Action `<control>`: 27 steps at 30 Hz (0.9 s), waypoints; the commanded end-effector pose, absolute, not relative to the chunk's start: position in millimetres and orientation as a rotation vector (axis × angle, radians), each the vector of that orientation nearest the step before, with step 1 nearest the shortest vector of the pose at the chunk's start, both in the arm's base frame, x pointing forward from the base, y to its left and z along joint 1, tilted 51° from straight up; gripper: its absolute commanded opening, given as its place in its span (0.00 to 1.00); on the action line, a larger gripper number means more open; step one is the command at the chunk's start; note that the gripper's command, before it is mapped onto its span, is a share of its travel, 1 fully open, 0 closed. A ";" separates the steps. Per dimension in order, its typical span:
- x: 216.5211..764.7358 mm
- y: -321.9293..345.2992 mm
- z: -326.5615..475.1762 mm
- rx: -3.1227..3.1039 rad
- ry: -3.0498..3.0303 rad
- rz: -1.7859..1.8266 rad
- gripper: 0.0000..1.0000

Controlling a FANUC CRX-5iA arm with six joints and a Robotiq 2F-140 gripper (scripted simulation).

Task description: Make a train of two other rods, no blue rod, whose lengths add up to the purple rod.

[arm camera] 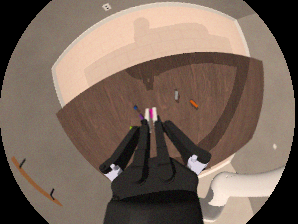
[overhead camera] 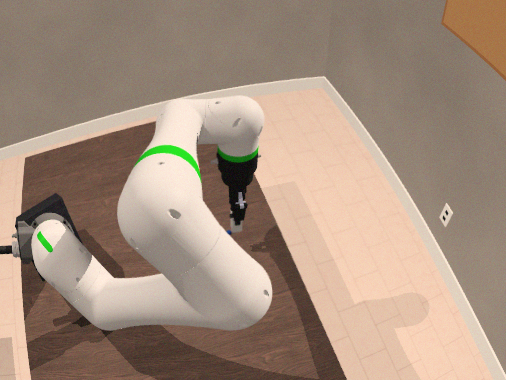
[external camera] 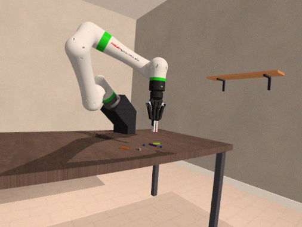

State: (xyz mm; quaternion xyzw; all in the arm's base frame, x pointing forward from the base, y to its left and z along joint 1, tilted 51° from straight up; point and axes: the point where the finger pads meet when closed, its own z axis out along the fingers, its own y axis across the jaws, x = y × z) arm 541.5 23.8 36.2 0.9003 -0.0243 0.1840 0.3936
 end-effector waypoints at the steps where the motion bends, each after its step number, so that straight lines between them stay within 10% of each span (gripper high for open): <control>1: 532.6 9.9 52.3 2.273 0.088 0.398 0.03; 27: 455.5 -88.0 131.1 1.998 1.023 -0.067 0.03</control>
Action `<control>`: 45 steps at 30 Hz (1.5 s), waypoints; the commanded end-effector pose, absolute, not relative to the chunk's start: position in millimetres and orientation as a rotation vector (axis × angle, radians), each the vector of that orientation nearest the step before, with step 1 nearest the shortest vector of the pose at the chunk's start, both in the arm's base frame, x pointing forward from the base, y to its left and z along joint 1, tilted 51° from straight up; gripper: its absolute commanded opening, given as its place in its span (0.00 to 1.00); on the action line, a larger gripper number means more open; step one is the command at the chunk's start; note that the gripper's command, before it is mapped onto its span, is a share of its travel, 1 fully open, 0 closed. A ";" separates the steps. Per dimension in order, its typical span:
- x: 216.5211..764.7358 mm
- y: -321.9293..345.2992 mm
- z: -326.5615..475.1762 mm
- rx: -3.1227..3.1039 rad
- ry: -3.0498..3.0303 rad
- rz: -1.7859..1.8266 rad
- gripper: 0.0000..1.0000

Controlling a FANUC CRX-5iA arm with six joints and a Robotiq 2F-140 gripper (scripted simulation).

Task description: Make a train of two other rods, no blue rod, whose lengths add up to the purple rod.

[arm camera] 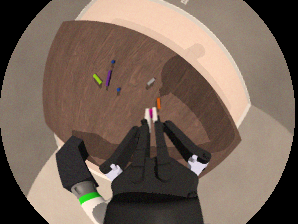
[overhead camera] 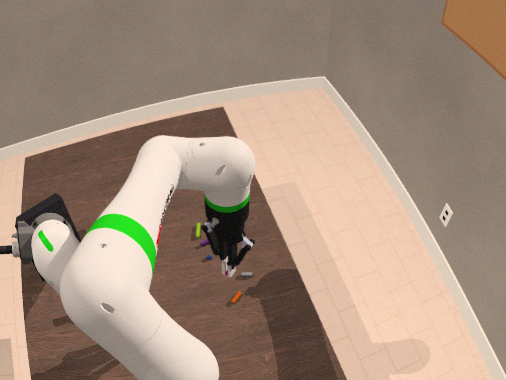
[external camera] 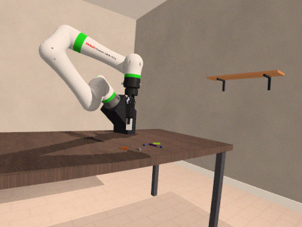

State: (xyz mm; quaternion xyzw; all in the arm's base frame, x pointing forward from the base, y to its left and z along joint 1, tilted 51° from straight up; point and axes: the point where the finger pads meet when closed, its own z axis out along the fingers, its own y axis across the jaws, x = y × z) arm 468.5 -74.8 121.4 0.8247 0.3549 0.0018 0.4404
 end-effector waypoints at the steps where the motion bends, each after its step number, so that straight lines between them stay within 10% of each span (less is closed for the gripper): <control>1: 452.0 -91.8 133.1 1.981 1.057 -0.085 0.03; 45: 426.5 -155.9 126.1 1.780 1.388 -0.271 0.03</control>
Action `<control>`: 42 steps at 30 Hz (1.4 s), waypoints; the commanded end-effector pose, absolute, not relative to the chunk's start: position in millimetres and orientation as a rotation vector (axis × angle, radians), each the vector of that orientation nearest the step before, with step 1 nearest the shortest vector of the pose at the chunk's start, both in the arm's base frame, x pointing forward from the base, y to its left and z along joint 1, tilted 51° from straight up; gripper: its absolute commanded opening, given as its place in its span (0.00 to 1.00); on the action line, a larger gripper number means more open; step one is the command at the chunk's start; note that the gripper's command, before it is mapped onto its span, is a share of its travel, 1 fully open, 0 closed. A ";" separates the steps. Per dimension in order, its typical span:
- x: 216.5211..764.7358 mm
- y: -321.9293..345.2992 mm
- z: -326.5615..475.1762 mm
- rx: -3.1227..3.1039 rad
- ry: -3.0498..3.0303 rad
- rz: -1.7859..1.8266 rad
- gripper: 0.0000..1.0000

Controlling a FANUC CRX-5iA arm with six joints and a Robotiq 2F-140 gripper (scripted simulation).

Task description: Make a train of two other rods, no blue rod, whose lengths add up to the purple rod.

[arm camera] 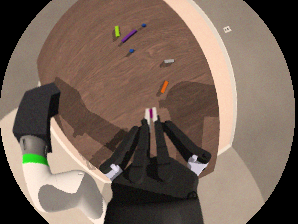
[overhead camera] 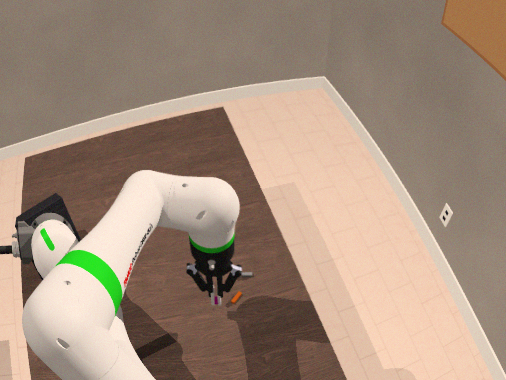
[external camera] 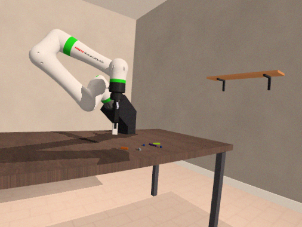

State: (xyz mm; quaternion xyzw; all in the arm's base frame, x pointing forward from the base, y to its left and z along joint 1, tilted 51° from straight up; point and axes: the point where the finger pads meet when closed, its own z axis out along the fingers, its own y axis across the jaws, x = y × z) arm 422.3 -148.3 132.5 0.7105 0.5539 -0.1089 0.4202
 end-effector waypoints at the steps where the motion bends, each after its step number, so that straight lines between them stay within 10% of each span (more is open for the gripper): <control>1: 428.0 -159.2 123.3 1.780 1.388 -0.271 0.03; 42: 442.5 -192.8 94.5 1.780 1.388 -0.271 0.03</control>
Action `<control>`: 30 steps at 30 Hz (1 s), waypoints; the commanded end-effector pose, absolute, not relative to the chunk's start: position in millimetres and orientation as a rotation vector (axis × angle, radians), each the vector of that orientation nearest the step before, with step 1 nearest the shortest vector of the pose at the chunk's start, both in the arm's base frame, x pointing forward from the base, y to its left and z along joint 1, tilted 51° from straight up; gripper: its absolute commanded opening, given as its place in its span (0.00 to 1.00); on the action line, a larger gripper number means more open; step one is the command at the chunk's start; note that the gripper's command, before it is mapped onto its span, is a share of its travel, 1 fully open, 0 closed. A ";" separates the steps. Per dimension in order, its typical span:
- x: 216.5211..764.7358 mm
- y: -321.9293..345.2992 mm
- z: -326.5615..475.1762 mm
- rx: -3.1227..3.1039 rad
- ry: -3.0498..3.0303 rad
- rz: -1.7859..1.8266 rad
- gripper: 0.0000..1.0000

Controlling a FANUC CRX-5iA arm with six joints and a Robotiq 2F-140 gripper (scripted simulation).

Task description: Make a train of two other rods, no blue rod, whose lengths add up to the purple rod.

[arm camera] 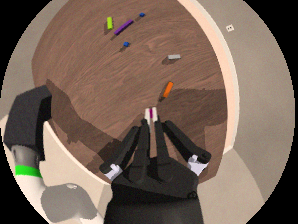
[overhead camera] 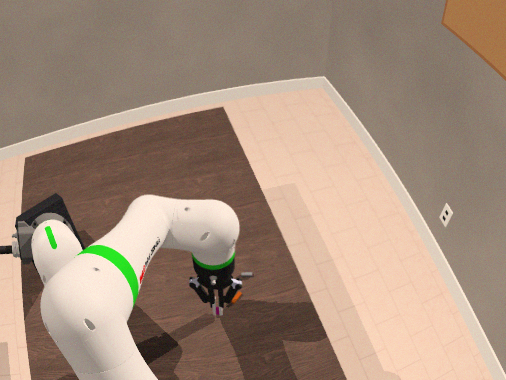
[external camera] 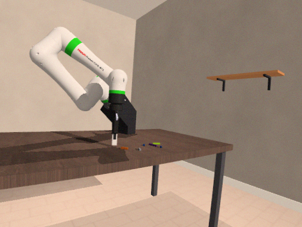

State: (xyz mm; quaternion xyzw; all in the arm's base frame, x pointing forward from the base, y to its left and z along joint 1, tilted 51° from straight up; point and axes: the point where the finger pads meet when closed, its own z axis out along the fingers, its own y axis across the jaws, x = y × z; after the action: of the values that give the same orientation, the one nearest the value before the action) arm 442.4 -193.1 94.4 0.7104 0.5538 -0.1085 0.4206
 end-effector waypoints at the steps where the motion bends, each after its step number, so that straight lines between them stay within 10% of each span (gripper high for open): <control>1: 442.5 -192.8 94.5 1.780 1.388 -0.271 0.03; 30: 445.0 -198.4 89.6 1.780 1.388 -0.271 0.03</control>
State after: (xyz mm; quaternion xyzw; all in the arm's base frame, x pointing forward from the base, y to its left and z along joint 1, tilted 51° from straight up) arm 444.4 -197.6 90.5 0.7104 0.5538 -0.1085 0.4206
